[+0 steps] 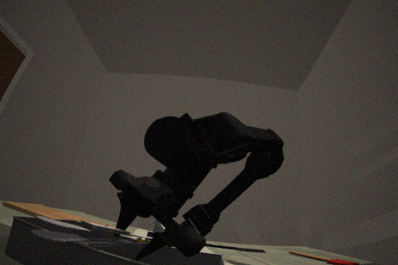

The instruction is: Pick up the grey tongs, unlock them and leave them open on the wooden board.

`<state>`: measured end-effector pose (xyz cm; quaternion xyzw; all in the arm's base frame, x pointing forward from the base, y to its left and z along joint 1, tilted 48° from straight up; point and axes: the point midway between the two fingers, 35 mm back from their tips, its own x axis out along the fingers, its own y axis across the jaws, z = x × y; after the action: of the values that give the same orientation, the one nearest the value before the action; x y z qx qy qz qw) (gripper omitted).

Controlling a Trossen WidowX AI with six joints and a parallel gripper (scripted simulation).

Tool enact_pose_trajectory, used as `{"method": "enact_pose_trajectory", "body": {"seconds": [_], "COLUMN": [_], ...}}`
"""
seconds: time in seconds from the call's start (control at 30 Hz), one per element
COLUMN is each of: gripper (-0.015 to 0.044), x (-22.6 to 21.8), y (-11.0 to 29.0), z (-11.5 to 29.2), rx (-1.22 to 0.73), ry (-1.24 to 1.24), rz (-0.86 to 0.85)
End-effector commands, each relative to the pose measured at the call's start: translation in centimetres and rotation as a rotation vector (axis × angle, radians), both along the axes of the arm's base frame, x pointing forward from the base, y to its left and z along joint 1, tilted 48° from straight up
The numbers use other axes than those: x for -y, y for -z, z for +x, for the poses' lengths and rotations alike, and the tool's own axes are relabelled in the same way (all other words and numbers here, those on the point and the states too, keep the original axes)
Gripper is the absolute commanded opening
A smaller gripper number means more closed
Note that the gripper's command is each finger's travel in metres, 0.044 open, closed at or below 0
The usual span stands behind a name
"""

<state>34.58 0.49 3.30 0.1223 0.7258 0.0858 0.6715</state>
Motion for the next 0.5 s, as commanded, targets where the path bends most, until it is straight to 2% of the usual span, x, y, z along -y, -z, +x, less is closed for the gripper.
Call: {"method": "enact_pose_trajectory", "body": {"seconds": [0.0,0.33,0.47], "gripper": [0.026,0.026,0.0155], "x": [-0.39,-0.62,-0.46], "y": [0.99,1.66,1.33], "z": [-0.32,-0.48,-0.31], "rx": [-0.011,-0.011,-0.004], "ry": [0.001,0.001,-0.002], "rz": [0.006,0.007,0.001]}}
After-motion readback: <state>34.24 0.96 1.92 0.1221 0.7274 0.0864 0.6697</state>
